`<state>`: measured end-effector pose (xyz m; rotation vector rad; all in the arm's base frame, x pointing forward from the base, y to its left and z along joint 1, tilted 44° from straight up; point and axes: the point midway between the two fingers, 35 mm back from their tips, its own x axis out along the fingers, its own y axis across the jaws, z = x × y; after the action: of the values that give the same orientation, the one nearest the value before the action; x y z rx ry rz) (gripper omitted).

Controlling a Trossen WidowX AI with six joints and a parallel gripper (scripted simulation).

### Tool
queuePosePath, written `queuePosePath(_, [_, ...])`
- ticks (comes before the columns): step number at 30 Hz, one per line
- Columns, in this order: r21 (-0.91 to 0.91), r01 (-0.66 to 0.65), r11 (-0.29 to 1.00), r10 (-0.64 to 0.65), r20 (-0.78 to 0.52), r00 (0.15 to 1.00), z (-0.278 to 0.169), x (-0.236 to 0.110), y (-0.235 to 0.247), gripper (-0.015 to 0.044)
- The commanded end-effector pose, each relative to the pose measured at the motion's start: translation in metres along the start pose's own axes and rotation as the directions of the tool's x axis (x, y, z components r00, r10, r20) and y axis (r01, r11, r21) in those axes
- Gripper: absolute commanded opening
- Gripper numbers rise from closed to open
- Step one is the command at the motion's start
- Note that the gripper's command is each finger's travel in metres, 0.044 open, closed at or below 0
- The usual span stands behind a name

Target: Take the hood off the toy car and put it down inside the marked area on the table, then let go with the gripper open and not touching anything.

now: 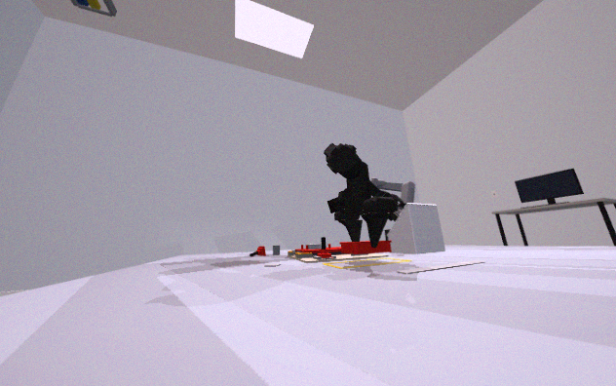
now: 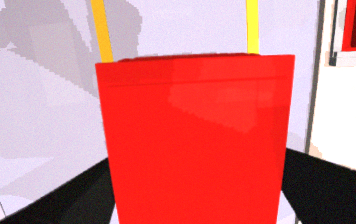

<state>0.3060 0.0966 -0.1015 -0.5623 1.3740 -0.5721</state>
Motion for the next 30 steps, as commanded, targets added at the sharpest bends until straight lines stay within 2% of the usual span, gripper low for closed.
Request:
queuePosePath(1, [-0.005,0.006,1.000,-0.006,-0.002,1.000,-0.001,0.002,0.000,0.0000])
queuePosePath(30, [-0.005,0.007,1.000,-0.007,-0.002,1.000,-0.001,0.015,0.000,0.0000])
